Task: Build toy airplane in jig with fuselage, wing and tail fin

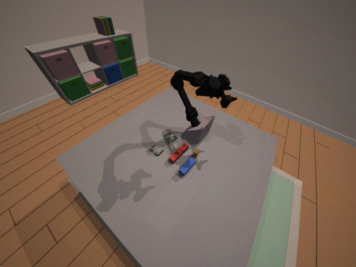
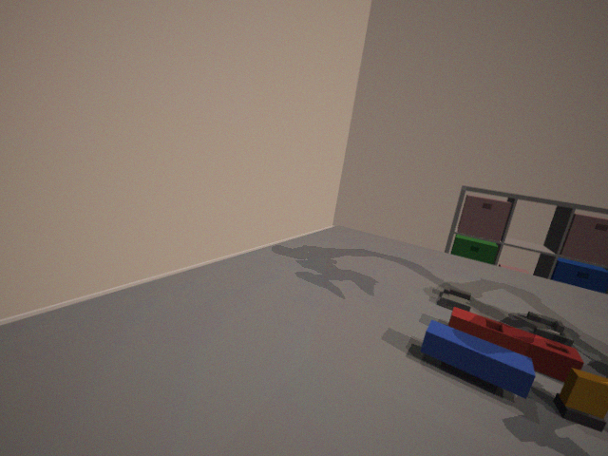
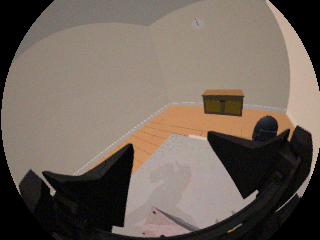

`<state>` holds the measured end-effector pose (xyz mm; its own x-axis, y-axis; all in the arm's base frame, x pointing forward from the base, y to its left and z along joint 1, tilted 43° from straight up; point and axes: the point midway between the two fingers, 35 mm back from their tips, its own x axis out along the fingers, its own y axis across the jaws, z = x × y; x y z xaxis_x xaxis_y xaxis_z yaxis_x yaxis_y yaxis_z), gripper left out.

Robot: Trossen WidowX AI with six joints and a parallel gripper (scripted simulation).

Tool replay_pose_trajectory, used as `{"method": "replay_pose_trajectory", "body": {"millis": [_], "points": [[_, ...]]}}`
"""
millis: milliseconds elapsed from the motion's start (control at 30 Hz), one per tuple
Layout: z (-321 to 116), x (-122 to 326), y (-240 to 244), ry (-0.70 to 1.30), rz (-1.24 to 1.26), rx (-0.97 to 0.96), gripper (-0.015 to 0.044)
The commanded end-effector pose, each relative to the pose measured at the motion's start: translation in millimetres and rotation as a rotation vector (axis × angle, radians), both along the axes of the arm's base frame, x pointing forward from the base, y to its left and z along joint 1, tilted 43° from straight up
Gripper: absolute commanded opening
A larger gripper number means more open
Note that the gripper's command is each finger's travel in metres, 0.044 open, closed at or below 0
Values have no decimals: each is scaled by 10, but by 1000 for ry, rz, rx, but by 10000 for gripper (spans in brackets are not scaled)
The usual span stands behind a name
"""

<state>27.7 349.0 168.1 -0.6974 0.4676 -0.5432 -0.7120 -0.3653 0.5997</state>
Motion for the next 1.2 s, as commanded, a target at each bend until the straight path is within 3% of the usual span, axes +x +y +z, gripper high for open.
{"method": "replay_pose_trajectory", "body": {"millis": [0,100,333,567,833,967,1167], "points": [[0,0,0,0,0,0,426],[-167,184,-44,-28,-88,-110,440],[-860,1036,-524,-148,-527,-616,440],[-1324,1752,-1399,-288,-994,-1098,440],[-1471,2256,-2586,-527,-1499,-1556,440],[-1431,2384,-3054,-682,-1672,-1703,440],[-1428,2389,-3076,-690,-1680,-1709,440]]}}
